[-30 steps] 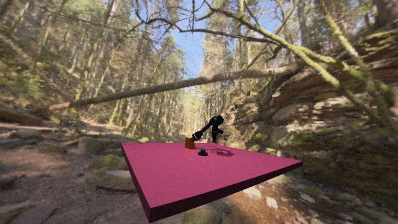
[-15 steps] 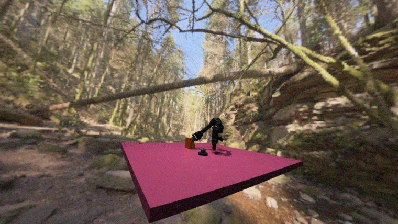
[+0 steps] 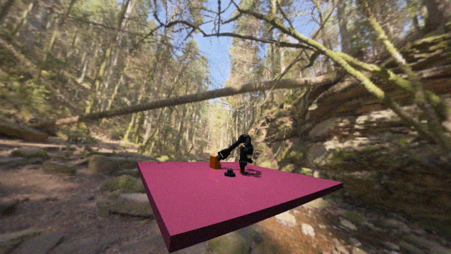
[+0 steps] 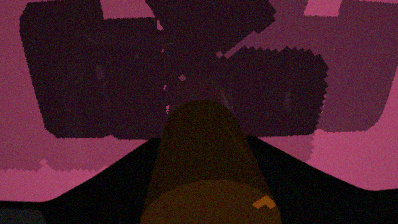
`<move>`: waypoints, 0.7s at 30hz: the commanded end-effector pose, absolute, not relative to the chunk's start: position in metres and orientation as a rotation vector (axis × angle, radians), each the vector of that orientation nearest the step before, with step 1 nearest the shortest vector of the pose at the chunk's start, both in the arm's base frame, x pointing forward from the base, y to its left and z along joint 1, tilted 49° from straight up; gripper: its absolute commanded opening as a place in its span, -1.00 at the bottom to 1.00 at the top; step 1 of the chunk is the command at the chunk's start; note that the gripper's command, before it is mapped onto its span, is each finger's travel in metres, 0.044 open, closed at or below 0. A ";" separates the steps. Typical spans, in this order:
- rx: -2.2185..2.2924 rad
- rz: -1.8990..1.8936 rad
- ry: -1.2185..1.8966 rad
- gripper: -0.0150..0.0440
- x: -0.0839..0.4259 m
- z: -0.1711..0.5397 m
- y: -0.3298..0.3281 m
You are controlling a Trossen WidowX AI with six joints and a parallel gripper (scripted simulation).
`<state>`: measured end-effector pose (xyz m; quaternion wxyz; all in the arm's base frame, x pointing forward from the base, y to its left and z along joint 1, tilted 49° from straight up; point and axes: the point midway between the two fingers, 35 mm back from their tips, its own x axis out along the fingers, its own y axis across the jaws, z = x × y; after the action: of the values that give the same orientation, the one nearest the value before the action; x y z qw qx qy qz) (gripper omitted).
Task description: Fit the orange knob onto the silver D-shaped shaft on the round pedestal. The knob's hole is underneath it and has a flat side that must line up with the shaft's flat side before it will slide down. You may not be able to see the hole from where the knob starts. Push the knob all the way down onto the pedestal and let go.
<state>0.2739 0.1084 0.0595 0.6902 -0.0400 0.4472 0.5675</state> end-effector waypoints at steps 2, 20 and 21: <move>-0.090 1.269 1.000 0.13 0.274 0.060 0.108; -0.090 1.269 1.000 0.32 0.274 0.060 0.108; -0.090 1.269 1.001 0.41 0.274 0.061 0.106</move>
<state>0.2738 0.1083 0.0595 0.6898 -0.0397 0.4476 0.5676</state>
